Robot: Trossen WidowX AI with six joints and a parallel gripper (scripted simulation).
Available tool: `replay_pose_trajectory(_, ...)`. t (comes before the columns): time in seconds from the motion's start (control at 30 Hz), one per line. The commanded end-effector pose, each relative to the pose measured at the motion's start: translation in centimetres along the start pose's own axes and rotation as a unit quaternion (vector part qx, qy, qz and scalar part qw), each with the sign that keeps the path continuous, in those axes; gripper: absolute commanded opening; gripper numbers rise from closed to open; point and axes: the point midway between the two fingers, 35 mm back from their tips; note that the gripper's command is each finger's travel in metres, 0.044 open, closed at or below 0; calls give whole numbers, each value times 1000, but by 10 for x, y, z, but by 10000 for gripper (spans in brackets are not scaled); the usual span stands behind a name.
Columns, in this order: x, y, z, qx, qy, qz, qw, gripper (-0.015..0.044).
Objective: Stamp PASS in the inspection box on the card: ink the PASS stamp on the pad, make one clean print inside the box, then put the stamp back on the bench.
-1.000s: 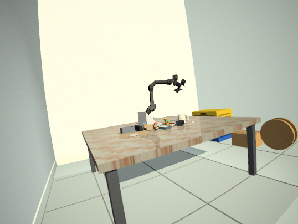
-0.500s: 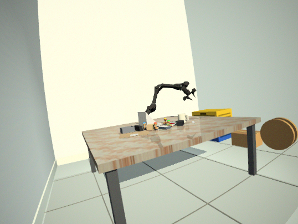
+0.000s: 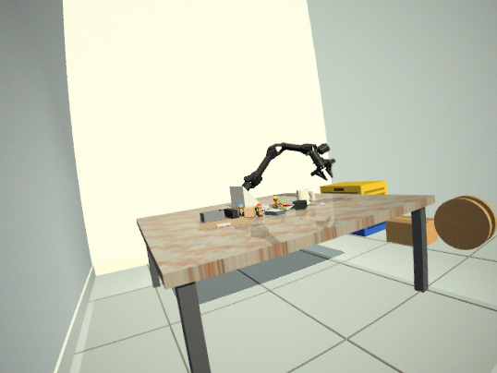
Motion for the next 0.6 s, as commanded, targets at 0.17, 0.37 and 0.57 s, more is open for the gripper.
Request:
replay_pose_trajectory(0.17,13,-36,-147,224,133,12,965,212)
replay_pose_trajectory(0.37,-2,-43,-240,374,192,18,907,212)
replay_pose_trajectory(0.57,-31,-33,-330,535,229,24,813,212)
Point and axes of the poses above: the point midway between the two fingers, 35 mm back from their tips, its own x axis out along the fingers, its own y axis across the jaws, z = x × y, and after that the axes turned 3 degrees about -x, right-handed
